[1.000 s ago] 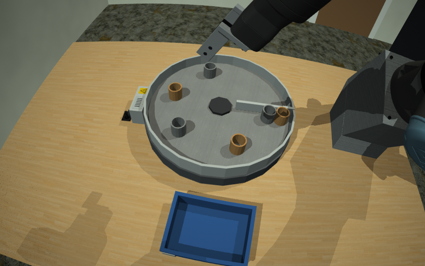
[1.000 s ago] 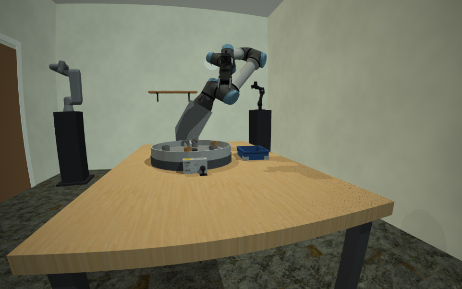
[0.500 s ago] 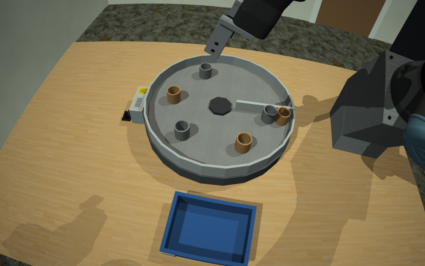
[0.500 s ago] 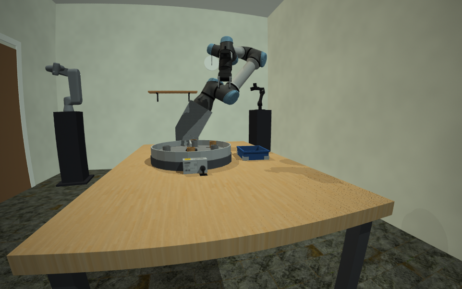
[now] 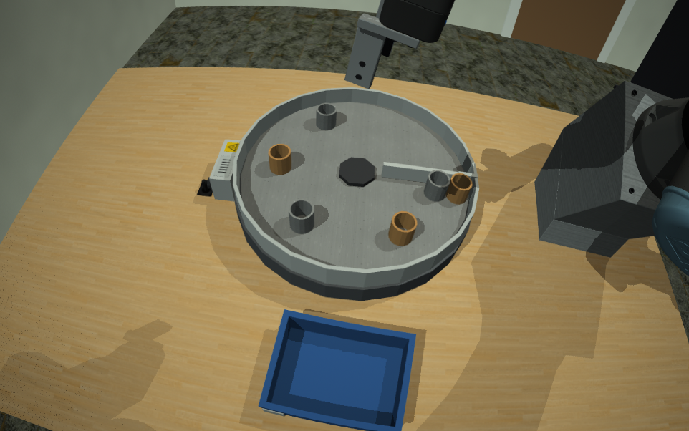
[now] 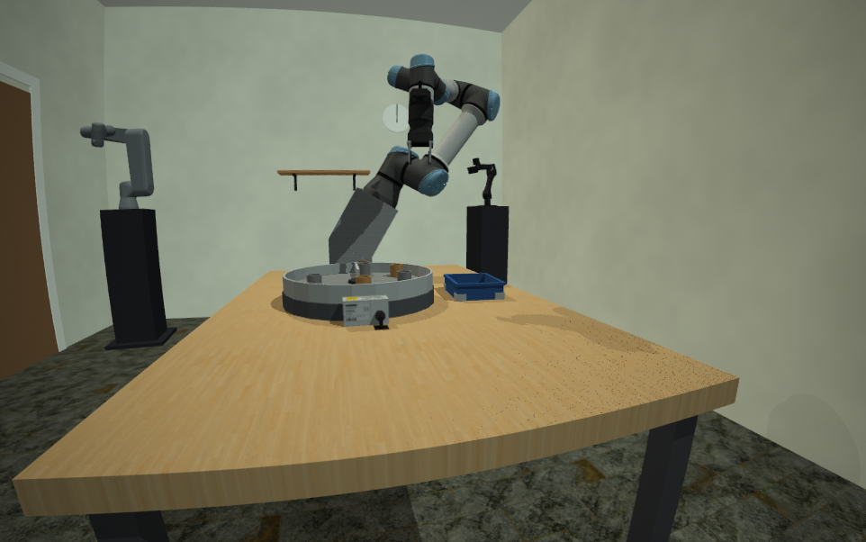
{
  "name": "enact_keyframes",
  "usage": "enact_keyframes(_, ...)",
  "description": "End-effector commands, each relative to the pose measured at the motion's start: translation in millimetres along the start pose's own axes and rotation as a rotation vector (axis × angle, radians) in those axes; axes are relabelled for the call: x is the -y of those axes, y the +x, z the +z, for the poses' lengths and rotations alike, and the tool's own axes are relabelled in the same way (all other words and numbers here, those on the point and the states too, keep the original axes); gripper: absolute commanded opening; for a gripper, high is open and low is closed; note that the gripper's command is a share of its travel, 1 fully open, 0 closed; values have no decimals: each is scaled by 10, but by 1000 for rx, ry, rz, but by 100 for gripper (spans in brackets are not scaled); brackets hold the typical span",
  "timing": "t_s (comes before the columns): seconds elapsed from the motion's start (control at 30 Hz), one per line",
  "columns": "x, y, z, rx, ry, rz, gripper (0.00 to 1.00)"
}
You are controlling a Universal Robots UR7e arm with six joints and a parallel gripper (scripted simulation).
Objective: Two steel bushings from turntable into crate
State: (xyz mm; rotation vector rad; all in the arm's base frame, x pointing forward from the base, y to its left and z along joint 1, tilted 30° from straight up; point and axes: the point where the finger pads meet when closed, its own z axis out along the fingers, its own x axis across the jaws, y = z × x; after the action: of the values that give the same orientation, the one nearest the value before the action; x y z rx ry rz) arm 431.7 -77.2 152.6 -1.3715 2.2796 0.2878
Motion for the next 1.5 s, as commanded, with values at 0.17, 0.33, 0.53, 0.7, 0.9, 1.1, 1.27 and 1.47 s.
enact_keyframes(0.17,-25,64,79,12,-138,-2,100)
enact_keyframes(0.33,-25,64,79,12,-138,-2,100)
enact_keyframes(0.53,-25,64,79,12,-138,-2,100)
enact_keyframes(0.7,-190,308,381,13,-134,0,100)
enact_keyframes(0.9,-231,368,455,13,-134,0,100)
enact_keyframes(1.1,-231,368,455,13,-134,0,100)
enact_keyframes(1.27,-401,589,742,14,-138,2,100)
enact_keyframes(1.47,-443,648,816,14,-138,1,100)
